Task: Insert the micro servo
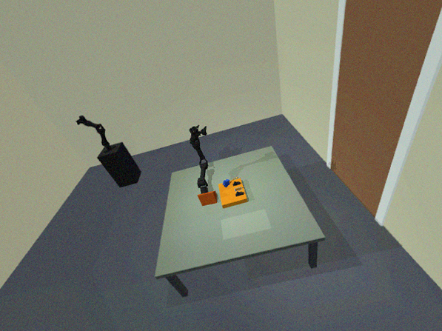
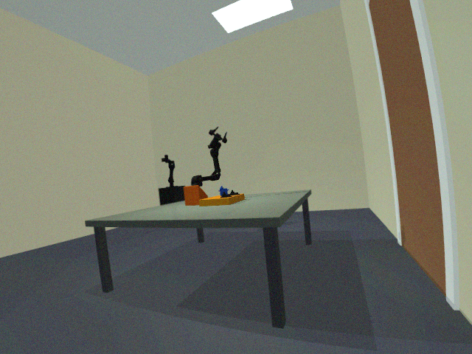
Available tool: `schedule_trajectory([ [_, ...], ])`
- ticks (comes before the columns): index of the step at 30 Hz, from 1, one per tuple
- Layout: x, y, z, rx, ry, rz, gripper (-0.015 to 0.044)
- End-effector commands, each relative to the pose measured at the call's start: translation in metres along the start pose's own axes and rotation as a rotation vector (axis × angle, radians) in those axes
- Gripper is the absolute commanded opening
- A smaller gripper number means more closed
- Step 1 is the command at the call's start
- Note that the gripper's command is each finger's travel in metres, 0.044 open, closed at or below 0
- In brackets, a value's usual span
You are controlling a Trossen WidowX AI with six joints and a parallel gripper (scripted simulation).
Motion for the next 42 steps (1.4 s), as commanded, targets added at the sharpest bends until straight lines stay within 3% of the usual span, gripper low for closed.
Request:
schedule_trajectory([
  [1,-0.011,0.017,-0.008,0.039,-0.018,-0.042,0.044],
  [23,-0.029,0.111,-0.051,0.284,-0.195,-0.164,0.044],
  [42,0.015,0.214,-0.08,0.584,-0.52,-0.193,0.044],
])
Point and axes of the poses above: the point midway between the two fingers, 35 mm back from their tips, its own z axis back along the fingers, its own x axis across the jaws, y = z × x, the point moved 9 cm from there along z, back along the fingers, and after that the axes turned 13 degrees about z, right-handed, at the moved point
